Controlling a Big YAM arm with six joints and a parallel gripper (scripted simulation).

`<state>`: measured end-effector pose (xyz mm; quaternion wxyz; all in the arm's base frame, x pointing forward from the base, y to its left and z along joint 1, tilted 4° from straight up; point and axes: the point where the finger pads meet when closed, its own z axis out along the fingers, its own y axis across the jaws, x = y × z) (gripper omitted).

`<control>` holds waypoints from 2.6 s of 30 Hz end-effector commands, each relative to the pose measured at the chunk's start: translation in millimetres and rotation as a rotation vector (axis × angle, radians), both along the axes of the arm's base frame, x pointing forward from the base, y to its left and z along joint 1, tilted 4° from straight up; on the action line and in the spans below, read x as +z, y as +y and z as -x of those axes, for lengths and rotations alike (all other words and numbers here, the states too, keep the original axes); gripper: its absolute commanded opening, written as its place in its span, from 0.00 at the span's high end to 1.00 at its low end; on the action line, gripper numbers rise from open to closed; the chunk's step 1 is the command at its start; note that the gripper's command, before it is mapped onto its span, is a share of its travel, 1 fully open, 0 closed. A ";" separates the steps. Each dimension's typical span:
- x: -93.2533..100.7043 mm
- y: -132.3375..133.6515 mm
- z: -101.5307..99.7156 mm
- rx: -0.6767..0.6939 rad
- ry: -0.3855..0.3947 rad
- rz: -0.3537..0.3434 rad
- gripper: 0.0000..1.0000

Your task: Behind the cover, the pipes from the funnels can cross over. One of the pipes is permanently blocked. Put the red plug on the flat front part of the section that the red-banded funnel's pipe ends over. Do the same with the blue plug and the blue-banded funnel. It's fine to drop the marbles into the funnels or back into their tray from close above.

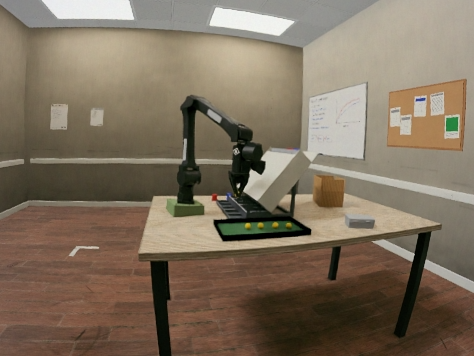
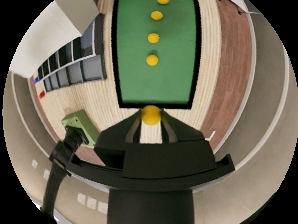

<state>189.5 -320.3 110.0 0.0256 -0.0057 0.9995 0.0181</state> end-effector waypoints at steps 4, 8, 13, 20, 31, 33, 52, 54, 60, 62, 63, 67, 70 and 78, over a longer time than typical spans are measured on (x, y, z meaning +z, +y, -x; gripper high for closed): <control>27.4 -15.1 -31.7 0.000 -0.019 0.030 1.00; 37.6 -10.3 -58.9 0.000 -0.015 0.024 1.00; 50.4 -4.3 -92.9 0.001 -0.010 0.016 1.00; 55.7 -1.9 -106.4 0.000 -0.012 0.018 1.00; 56.2 -1.9 -106.2 -0.003 -0.026 0.034 1.00; 56.2 -1.9 -106.2 -0.003 -0.027 0.035 1.00; 151.5 117.4 -142.1 0.002 -0.224 0.020 1.00; 162.7 129.2 -146.6 0.003 -0.248 0.021 1.00; 196.4 164.3 -160.0 0.003 -0.319 0.024 1.00; 207.6 176.0 -164.5 0.003 -0.342 0.026 1.00; 213.2 181.8 -166.7 0.003 -0.354 0.026 1.00; 230.1 199.4 -173.4 0.004 -0.390 0.028 1.00; 235.5 205.1 -175.5 0.002 -0.400 0.027 1.00; 257.1 228.2 -183.7 -0.007 -0.441 0.023 1.00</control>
